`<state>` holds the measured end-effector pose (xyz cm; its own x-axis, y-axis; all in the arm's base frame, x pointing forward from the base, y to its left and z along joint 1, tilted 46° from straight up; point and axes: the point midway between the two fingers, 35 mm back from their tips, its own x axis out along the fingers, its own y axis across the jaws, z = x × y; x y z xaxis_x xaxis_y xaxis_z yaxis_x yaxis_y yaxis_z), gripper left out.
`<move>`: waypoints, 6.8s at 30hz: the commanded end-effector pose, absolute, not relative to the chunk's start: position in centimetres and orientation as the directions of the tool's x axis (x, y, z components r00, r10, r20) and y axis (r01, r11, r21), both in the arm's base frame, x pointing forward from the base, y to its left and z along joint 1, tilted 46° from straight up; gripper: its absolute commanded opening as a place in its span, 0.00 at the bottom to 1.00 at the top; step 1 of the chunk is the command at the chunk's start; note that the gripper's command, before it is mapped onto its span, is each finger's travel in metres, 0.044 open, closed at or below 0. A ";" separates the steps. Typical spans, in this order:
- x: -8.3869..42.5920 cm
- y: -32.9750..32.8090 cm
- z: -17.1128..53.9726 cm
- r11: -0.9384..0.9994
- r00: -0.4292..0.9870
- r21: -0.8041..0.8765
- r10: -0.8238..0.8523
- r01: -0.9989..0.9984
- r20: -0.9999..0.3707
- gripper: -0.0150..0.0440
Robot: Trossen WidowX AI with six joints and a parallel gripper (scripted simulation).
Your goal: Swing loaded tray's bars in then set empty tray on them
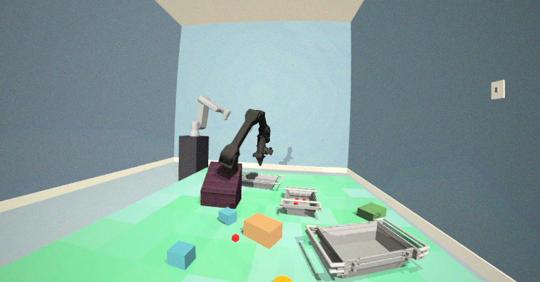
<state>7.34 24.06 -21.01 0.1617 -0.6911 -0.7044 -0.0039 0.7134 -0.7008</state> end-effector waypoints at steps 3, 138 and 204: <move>6.7 27.3 -18.4 0.733 0.163 -0.680 -0.671 -0.001 -0.723 0.25; 9.7 8.3 -23.2 0.724 0.166 -0.690 -0.681 0.003 -0.714 0.73; 8.3 13.9 -17.5 0.726 0.164 -0.688 -0.678 0.001 -0.716 0.25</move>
<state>8.16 12.87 -17.56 0.1635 -0.7009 -0.6942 -0.0079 0.7028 -0.7114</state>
